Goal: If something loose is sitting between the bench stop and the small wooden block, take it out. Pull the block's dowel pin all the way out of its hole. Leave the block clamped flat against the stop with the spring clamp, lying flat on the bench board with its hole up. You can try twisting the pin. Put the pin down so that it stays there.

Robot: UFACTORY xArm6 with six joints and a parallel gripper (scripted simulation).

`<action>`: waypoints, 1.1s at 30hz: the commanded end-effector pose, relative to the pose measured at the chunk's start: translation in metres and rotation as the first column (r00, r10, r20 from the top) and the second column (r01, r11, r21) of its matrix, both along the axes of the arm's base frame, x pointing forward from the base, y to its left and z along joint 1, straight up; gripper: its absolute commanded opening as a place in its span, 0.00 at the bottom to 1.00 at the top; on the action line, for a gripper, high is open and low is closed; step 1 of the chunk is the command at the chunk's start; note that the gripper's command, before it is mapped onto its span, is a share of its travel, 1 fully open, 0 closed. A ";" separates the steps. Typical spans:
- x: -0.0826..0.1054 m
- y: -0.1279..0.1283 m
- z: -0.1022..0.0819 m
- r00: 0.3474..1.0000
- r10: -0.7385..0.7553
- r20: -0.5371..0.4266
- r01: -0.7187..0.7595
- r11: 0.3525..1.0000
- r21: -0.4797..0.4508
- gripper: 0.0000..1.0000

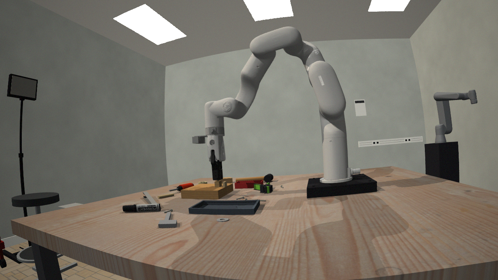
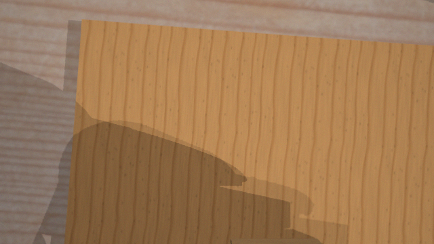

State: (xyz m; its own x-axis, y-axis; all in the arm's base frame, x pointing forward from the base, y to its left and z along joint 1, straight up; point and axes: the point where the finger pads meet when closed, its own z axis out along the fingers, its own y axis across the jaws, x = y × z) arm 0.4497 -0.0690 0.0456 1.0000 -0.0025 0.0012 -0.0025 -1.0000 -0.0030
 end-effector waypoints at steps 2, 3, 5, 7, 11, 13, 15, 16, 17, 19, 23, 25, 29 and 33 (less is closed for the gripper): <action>0.002 0.000 -0.001 1.000 0.000 0.005 0.000 1.000 -0.001 0.28; 0.002 0.000 -0.002 1.000 0.000 0.005 0.000 1.000 -0.001 0.28; 0.002 0.000 -0.002 1.000 0.000 0.005 0.000 1.000 -0.001 0.28; 0.002 0.000 -0.003 1.000 0.000 0.005 0.000 1.000 -0.001 0.28; 0.002 0.000 -0.004 1.000 0.000 0.005 0.000 1.000 -0.001 0.28; 0.002 0.000 -0.004 1.000 0.000 0.005 0.000 1.000 -0.001 0.28; 0.002 0.000 -0.004 1.000 0.000 0.005 0.000 1.000 -0.001 0.28; 0.002 0.000 -0.004 1.000 0.000 0.005 0.000 1.000 -0.001 0.28; 0.002 0.000 -0.004 1.000 0.000 0.005 0.000 1.000 -0.001 0.28; 0.002 0.000 -0.004 1.000 0.000 0.005 0.000 1.000 -0.001 0.28; 0.002 0.000 -0.004 1.000 0.000 0.005 0.000 1.000 -0.001 0.28; 0.002 0.000 -0.004 1.000 0.000 0.005 0.000 1.000 -0.001 0.28; 0.002 0.000 -0.004 1.000 0.000 0.005 0.000 1.000 -0.001 0.21; 0.002 0.000 -0.004 1.000 0.000 0.005 0.000 1.000 -0.001 0.21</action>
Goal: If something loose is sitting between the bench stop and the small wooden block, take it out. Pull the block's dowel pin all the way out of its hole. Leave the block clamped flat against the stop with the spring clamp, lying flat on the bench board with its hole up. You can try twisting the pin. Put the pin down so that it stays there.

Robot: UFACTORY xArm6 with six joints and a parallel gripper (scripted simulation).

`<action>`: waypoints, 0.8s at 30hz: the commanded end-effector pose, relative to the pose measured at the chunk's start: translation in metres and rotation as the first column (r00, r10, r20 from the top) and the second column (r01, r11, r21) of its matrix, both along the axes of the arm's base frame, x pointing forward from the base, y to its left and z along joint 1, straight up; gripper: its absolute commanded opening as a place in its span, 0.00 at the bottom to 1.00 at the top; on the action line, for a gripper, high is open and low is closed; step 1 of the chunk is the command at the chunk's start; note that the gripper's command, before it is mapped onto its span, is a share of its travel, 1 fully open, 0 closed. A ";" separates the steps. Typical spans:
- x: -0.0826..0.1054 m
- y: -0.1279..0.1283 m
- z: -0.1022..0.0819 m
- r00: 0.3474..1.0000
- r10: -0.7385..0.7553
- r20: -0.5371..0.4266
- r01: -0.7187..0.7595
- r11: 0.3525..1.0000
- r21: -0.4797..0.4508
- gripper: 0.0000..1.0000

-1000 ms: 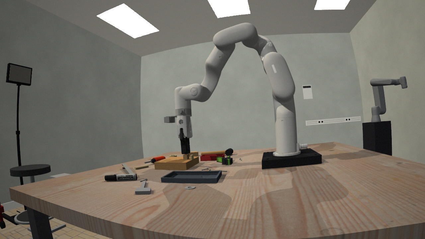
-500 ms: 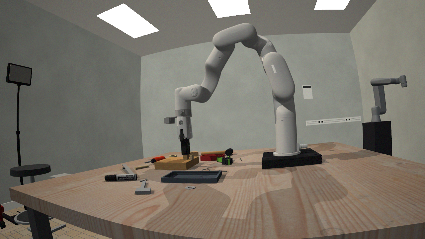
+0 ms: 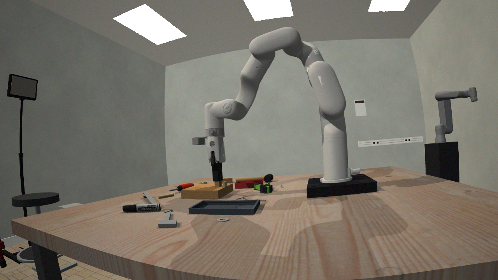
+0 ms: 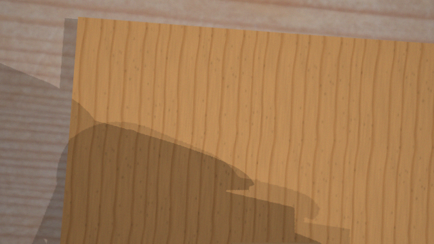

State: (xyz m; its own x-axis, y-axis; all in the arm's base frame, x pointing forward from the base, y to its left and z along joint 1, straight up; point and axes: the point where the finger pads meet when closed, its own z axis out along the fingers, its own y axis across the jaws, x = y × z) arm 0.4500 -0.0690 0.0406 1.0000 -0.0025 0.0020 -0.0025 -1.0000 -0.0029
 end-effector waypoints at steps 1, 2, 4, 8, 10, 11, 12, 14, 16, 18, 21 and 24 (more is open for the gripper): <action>0.001 0.000 0.001 1.000 0.000 0.004 0.000 1.000 -0.001 0.21; 0.001 0.000 0.001 1.000 0.000 0.004 0.000 1.000 -0.001 0.15; 0.001 0.000 0.001 1.000 0.000 0.004 0.000 1.000 -0.001 0.15; 0.001 0.000 0.001 1.000 0.000 0.004 0.000 1.000 -0.001 0.08; 0.001 0.000 0.001 1.000 0.000 0.004 0.000 1.000 -0.001 0.08; 0.001 0.000 0.001 1.000 0.000 0.004 0.000 1.000 -0.001 0.08; 0.001 0.000 0.001 1.000 0.000 0.004 0.000 1.000 -0.001 0.08; 0.001 0.000 0.001 1.000 0.000 0.004 0.000 1.000 -0.001 0.00; 0.001 0.000 0.001 1.000 0.000 0.004 0.000 1.000 -0.001 0.00; 0.001 0.000 0.001 1.000 0.000 0.004 0.000 1.000 -0.001 0.00; 0.001 0.000 0.001 1.000 0.000 0.004 0.000 1.000 -0.001 0.00; 0.001 0.000 0.001 1.000 0.000 0.004 0.000 1.000 -0.001 0.00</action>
